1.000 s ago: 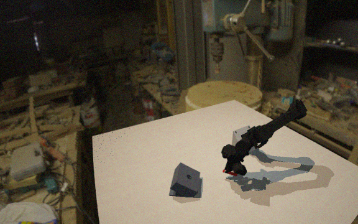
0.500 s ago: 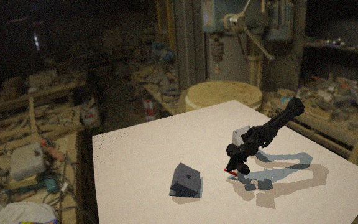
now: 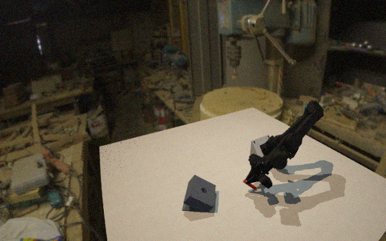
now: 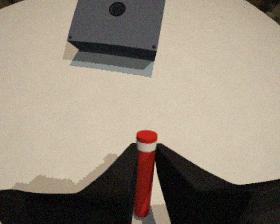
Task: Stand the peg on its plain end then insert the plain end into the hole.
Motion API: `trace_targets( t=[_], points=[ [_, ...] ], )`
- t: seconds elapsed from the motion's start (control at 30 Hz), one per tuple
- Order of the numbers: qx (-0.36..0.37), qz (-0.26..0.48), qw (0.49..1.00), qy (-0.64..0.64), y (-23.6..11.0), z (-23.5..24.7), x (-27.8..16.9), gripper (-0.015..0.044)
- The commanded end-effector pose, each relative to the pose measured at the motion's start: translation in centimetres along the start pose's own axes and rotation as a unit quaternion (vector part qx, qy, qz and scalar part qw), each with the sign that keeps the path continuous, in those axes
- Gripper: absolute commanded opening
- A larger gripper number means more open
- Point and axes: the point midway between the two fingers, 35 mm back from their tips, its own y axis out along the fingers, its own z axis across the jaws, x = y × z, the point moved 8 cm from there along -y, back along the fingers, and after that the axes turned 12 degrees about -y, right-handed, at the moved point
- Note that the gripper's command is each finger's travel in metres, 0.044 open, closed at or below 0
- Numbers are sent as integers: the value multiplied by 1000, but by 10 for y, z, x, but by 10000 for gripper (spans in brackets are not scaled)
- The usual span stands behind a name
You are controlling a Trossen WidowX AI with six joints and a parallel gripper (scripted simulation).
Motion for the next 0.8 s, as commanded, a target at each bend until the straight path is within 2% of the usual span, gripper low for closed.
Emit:
trace_targets(
  t=[0.0, 0.77],
  points=[
    [-7, -14, 1000, 3, -1, -2, -6, 50],
    [-28, -110, 993, 5, -12, 4, -30, 50]
  ],
)
